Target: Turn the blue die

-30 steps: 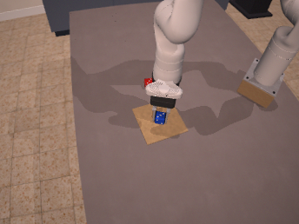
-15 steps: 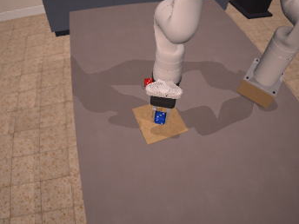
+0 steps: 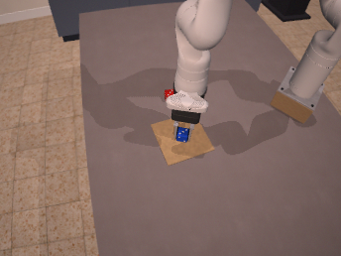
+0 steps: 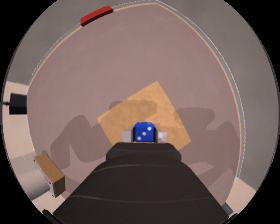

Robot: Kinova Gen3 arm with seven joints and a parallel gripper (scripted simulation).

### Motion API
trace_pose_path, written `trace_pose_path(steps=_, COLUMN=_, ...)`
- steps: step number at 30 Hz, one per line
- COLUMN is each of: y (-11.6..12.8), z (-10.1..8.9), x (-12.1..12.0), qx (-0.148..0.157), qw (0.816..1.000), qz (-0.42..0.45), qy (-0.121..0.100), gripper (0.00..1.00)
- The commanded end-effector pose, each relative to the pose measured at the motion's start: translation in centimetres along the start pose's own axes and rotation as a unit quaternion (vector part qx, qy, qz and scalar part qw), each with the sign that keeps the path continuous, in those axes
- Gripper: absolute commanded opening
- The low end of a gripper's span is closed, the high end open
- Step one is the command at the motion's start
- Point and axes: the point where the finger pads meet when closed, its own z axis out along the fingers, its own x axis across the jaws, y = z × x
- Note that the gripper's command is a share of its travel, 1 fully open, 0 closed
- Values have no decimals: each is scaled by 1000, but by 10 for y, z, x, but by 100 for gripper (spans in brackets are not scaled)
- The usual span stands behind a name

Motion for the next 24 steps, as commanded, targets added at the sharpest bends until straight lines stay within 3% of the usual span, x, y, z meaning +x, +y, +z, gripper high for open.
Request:
trace_pose_path(steps=1, y=-1, z=-1, x=3, qx=1, qw=1000, qz=-7, qy=4, gripper=57)
trace_pose_path(steps=8, y=-1, z=-14, x=2, qx=1, qw=1000, qz=-7, qy=4, gripper=57)
trace_pose_path(steps=19, y=-1, z=-79, x=2, qx=1, qw=1000, qz=-7, qy=4, gripper=57)
trace_pose_path(steps=24, y=-1, z=-94, x=2, qx=1, qw=1000, qz=-7, qy=4, gripper=57)
